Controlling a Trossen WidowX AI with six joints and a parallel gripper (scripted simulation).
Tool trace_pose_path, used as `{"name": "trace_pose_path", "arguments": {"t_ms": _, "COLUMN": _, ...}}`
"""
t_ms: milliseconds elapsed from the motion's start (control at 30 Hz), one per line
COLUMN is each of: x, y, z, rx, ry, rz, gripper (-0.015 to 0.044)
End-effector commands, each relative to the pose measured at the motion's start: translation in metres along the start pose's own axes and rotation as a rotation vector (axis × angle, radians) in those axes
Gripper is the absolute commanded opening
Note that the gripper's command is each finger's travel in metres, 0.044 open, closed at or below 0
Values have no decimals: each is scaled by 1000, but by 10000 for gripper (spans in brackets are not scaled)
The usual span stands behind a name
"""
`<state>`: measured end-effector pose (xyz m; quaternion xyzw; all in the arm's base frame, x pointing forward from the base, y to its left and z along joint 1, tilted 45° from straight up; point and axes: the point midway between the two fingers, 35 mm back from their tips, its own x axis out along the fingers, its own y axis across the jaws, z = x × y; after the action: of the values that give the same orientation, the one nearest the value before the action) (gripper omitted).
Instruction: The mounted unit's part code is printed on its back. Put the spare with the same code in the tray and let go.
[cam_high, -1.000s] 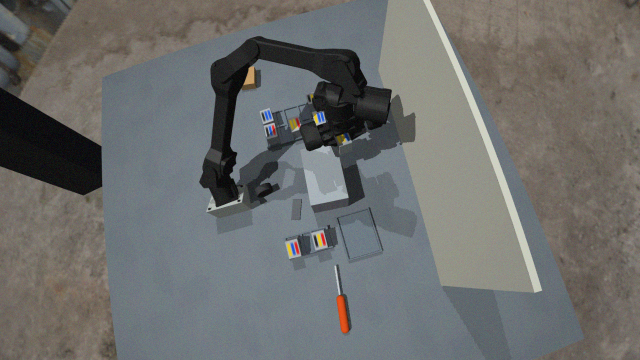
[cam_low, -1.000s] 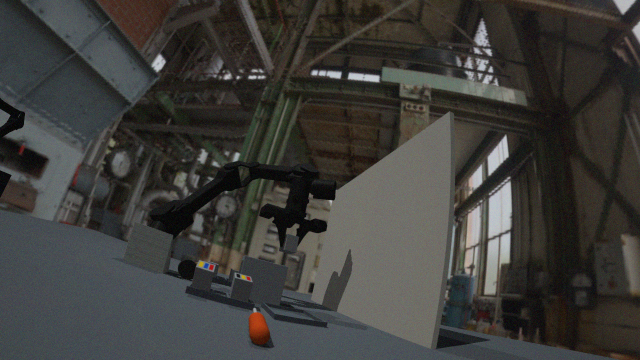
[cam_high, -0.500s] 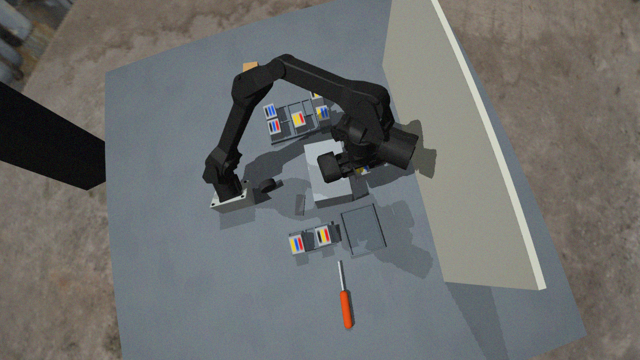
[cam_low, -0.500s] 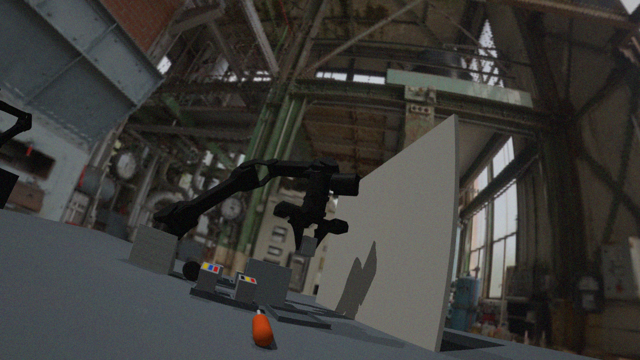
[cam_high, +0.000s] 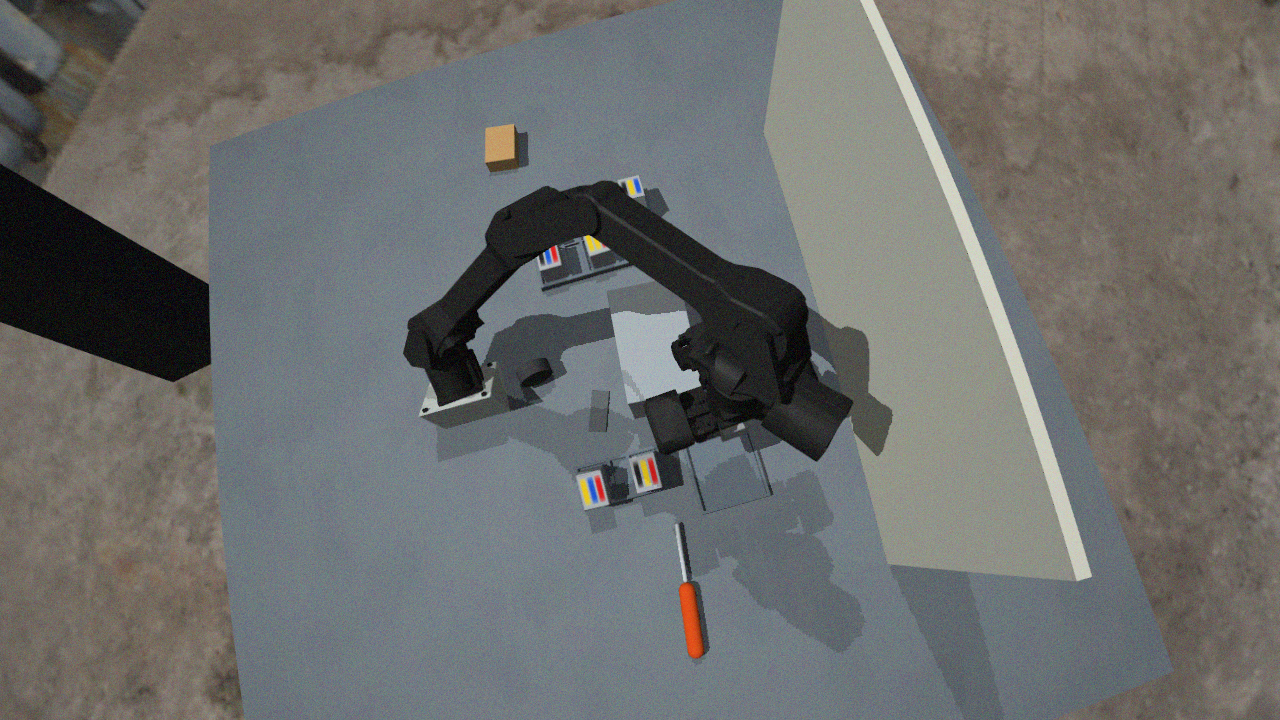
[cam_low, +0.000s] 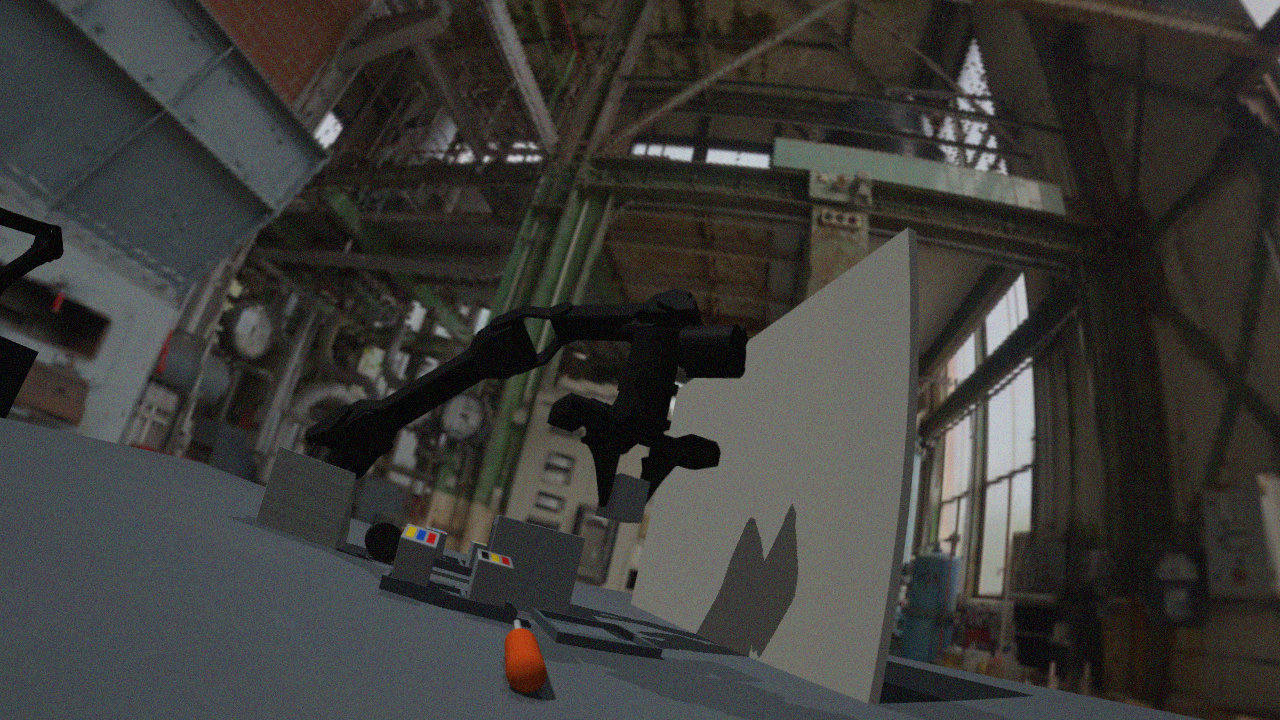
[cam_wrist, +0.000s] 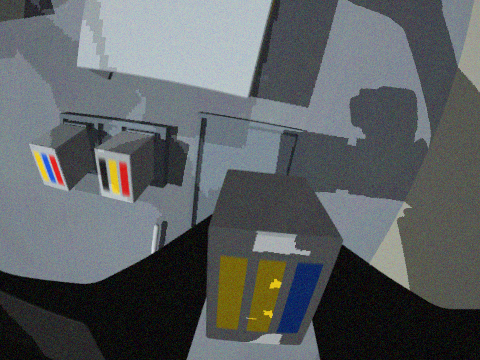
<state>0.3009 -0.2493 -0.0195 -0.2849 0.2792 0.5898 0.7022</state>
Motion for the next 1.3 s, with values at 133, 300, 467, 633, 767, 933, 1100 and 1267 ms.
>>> {"name": "trace_pose_path", "arguments": {"t_ms": 133, "x": 5, "y": 14, "z": -36, "rx": -10, "ry": -7, "rz": -7, "gripper": 0}}
{"name": "trace_pose_path", "arguments": {"t_ms": 300, "x": 6, "y": 14, "z": -35, "rx": -10, "ry": -7, "rz": -7, "gripper": 0}}
{"name": "trace_pose_path", "arguments": {"t_ms": 467, "x": 10, "y": 13, "z": -35, "rx": -10, "ry": -7, "rz": -7, "gripper": 0}}
{"name": "trace_pose_path", "arguments": {"t_ms": 633, "x": 14, "y": 13, "z": -36, "rx": -10, "ry": -6, "rz": -7, "gripper": 0}}
{"name": "trace_pose_path", "arguments": {"t_ms": 767, "x": 17, "y": 12, "z": -36, "rx": -10, "ry": -6, "rz": -7, "gripper": 0}}
{"name": "trace_pose_path", "arguments": {"t_ms": 933, "x": 20, "y": 12, "z": -36, "rx": -10, "ry": -6, "rz": -7, "gripper": 0}}
{"name": "trace_pose_path", "arguments": {"t_ms": 1100, "x": 24, "y": 11, "z": -37, "rx": -10, "ry": -6, "rz": -7, "gripper": 0}}
{"name": "trace_pose_path", "arguments": {"t_ms": 1267, "x": 28, "y": 11, "z": -37, "rx": -10, "ry": -6, "rz": -8, "gripper": 0}}
